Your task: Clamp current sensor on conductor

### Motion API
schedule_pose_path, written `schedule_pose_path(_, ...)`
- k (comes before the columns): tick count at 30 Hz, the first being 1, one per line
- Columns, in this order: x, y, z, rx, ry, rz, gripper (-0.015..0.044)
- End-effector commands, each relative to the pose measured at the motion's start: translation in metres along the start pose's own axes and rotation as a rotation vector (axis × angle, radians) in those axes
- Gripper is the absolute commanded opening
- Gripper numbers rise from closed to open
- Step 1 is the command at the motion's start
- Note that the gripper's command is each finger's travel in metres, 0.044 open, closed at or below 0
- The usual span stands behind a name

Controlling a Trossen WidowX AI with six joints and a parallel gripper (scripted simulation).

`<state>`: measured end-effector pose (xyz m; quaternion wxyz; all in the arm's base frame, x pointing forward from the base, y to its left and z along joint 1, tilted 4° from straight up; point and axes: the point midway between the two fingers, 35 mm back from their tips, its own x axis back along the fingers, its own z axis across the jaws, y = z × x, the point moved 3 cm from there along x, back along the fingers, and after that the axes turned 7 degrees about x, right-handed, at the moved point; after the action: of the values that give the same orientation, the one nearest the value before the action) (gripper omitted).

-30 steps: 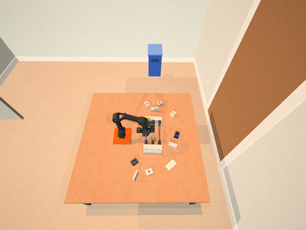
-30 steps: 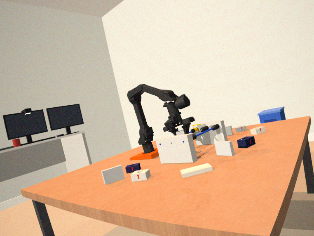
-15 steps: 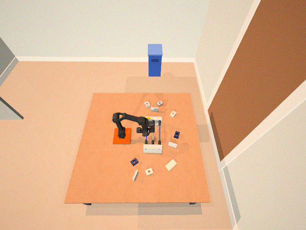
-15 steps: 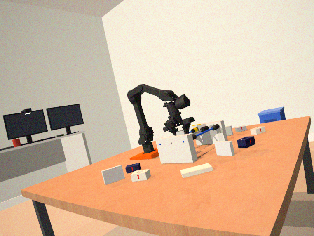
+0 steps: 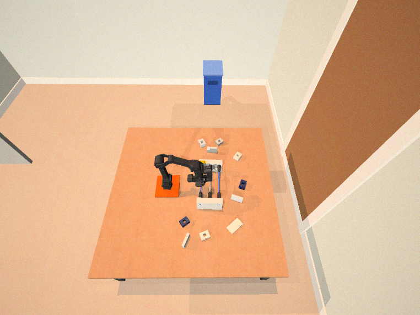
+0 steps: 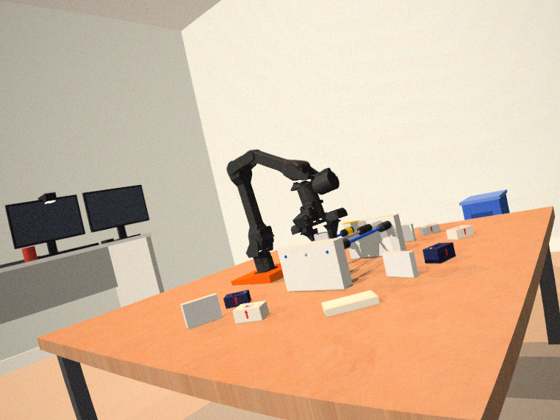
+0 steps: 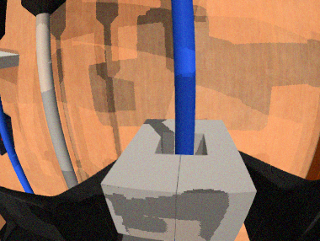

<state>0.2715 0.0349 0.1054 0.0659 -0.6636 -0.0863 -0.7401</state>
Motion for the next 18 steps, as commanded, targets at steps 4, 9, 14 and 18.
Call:
schedule_pose_path(4,0.0000,0.0000,0.0000,0.000,0.000,0.000,0.0208)
schedule_pose_path(9,0.0000,0.0000,0.0000,0.000,0.000,0.000,0.0175)
schedule_pose_path(14,0.0000,0.0000,0.0000,0.000,0.000,0.000,0.0141)
schedule_pose_path(18,0.0000,0.0000,0.0000,0.000,0.000,0.000,0.0115)
